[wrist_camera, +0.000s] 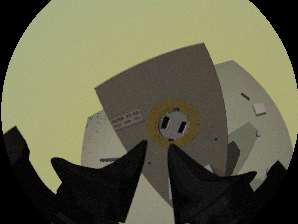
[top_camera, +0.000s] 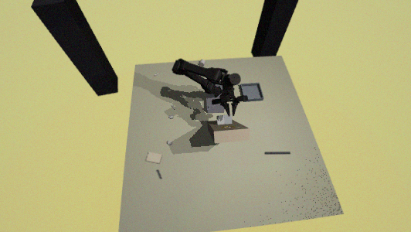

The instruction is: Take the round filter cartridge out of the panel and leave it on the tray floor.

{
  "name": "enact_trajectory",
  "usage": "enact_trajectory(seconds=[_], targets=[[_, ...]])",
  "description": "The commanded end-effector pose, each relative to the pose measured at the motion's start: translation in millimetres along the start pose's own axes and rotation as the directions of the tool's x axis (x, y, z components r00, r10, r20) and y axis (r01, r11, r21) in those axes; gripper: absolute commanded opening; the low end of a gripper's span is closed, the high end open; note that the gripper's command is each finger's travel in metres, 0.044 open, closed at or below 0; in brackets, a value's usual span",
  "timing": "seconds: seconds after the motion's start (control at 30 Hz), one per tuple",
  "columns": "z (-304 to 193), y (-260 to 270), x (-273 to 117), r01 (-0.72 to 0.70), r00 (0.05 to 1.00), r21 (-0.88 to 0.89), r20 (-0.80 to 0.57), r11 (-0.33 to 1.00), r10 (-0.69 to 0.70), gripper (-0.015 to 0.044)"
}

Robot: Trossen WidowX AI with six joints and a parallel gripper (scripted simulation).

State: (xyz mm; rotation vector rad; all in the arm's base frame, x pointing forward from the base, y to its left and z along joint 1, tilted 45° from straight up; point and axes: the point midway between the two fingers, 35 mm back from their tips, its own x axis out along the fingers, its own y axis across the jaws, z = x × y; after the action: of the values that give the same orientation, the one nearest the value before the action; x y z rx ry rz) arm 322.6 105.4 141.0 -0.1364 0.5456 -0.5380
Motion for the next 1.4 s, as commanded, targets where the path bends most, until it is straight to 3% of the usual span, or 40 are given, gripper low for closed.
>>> enact_trajectory(seconds=[0.0,1.37], targets=[[-2,-21,-2,0.047,0.999,0.106,0.019,0.993,-0.049,0.0103],[-1,-23,48,0.047,0.999,0.108,0.019,0.993,-0.049,0.0103]])
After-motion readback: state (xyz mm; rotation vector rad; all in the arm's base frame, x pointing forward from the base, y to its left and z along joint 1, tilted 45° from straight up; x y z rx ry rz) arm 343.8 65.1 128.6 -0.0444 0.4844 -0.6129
